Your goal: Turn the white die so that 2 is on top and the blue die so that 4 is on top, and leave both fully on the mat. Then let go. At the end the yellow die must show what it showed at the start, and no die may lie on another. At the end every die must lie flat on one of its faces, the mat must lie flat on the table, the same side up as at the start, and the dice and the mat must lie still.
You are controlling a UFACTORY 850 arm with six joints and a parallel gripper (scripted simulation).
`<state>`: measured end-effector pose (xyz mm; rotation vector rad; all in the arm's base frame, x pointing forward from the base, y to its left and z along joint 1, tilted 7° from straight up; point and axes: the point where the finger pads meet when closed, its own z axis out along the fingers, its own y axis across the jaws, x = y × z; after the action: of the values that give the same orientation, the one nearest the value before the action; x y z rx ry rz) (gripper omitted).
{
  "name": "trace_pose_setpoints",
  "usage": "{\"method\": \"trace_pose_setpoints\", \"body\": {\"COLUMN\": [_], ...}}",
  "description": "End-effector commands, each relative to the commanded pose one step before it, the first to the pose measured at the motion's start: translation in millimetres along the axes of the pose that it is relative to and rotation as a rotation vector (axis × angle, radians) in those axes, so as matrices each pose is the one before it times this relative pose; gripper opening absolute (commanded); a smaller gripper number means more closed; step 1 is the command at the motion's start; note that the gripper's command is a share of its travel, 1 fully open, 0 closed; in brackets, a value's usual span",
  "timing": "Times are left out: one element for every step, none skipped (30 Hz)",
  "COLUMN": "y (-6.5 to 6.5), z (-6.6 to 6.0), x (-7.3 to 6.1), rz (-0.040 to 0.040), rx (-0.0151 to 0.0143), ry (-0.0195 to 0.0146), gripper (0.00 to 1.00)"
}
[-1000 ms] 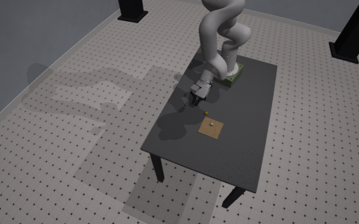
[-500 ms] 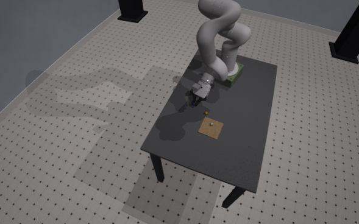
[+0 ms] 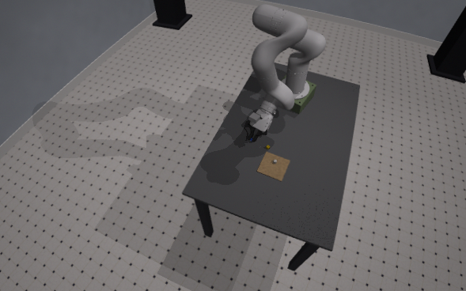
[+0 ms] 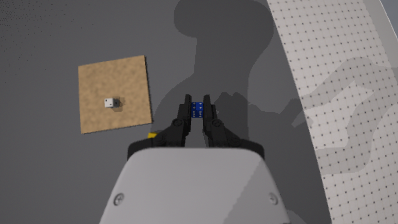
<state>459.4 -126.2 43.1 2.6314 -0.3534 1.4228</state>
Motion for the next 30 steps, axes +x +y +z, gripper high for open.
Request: {"method": "trace_pose_setpoints", "body": {"y": [-0.02, 0.0, 0.0, 0.0, 0.0, 0.0, 0.0, 0.0, 0.0, 0.0, 0.0, 0.0, 0.0, 0.0, 0.0, 0.0, 0.0, 0.0, 0.0, 0.0, 0.0, 0.0, 0.0, 0.0, 0.0, 0.0, 0.0, 0.0, 0.0, 0.0], "z": [11.42, 2.38, 2.24, 2.07, 1.89, 1.67, 0.0, 0.0, 1.45, 1.21, 0.99, 0.76, 0.54, 0.35, 0.19, 0.07, 0.01, 0.0, 0.0, 0.0, 0.0, 0.0, 0.0, 0.0, 0.0, 0.0, 0.0, 0.0, 0.0, 0.0], "x": [-12.23, -2.84, -2.68, -2.48, -2.25, -2.0, 0.0, 0.0, -1.73, -1.46, -1.17, -0.9, -0.65, -0.42, -0.23, -0.09, -0.01, 0.0, 0.0, 0.0, 0.0, 0.0, 0.0, 0.0, 0.0, 0.0, 0.0, 0.0, 0.0, 0.0], "rz": [0.00001, 0.0, 0.0, 0.0, 0.0, 0.0, 0.0, 0.0, 0.0, 0.0, 0.0, 0.0, 0.0, 0.0, 0.0, 0.0, 0.0, 0.0, 0.0, 0.0, 0.0, 0.0, 0.0, 0.0, 0.0, 0.0, 0.0, 0.0, 0.0, 0.0], "rx": [0.00004, 0.0, 0.0, 0.0, 0.0, 0.0, 0.0, 0.0, 0.0, 0.0, 0.0, 0.0, 0.0, 0.0, 0.0, 0.0, 0.0, 0.0, 0.0, 0.0, 0.0, 0.0, 0.0, 0.0, 0.0, 0.0, 0.0, 0.0, 0.0, 0.0], "ry": [0.00224, 0.0, 0.0, 0.0, 0.0, 0.0, 0.0, 0.0, 0.0, 0.0, 0.0, 0.0, 0.0, 0.0, 0.0, 0.0, 0.0, 0.0, 0.0, 0.0, 0.0, 0.0, 0.0, 0.0, 0.0, 0.0, 0.0, 0.0, 0.0, 0.0], "gripper": [0.11, 0.11, 0.11, 0.11, 0.11, 0.11, 0.11, 0.11, 0.11, 0.11, 0.11, 0.11, 0.11, 0.11, 0.11, 0.11, 0.11, 0.11, 0.11, 0.11, 0.11, 0.11, 0.11, 0.11, 0.11, 0.11, 0.11, 0.11, 0.11, 0.11]}}
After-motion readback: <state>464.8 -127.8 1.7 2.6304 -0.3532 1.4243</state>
